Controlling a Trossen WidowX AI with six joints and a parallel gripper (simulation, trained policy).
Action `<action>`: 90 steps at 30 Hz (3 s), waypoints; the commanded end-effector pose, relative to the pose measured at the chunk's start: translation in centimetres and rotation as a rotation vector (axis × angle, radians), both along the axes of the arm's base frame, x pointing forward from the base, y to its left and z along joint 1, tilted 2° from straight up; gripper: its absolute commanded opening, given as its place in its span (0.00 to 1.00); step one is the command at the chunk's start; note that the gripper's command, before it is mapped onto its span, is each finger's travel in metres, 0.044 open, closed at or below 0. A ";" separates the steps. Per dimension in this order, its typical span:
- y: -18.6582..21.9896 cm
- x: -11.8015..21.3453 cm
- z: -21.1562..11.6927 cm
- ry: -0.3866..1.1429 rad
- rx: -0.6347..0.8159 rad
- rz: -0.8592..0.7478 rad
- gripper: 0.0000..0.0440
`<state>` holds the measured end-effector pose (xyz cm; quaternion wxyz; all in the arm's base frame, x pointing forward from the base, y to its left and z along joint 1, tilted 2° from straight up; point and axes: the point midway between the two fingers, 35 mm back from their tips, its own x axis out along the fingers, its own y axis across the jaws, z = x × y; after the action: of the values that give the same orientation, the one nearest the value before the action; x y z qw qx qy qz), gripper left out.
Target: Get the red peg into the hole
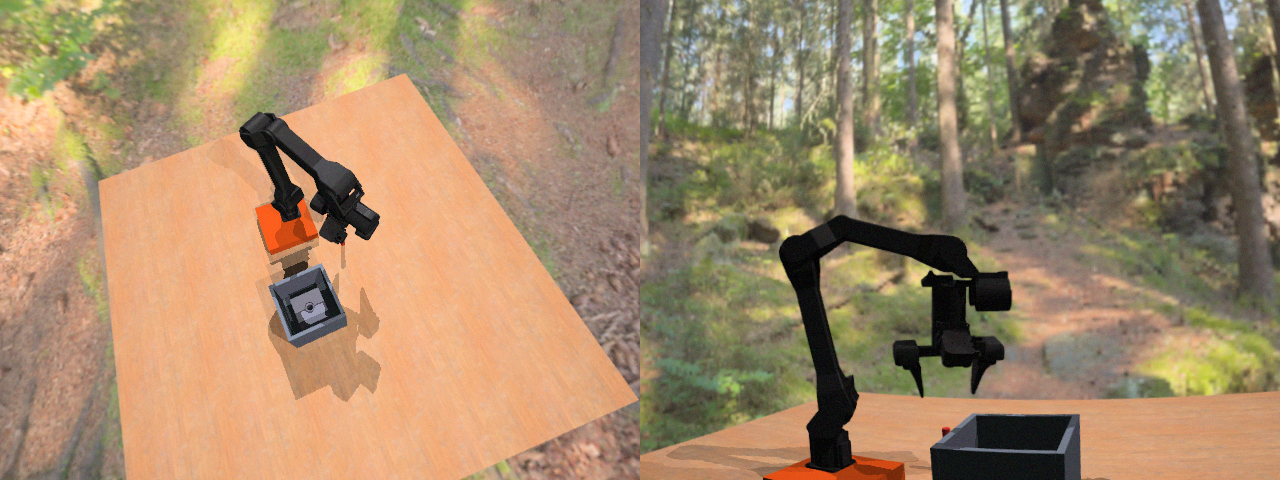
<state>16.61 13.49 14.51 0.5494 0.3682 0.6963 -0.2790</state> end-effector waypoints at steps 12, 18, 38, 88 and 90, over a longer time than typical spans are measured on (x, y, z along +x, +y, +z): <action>-1.2 -1.7 -3.9 0.073 -0.105 -0.143 1.00; -1.3 -1.7 -5.7 0.078 -0.121 -0.183 1.00; -1.2 -0.5 -10.4 0.042 -0.137 -0.255 0.56; -5.8 7.5 6.0 -0.412 0.026 -0.287 0.00; -6.6 7.7 6.2 -0.417 0.005 -0.298 0.00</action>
<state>23.97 8.14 20.16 0.6240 0.5220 0.5191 -0.2620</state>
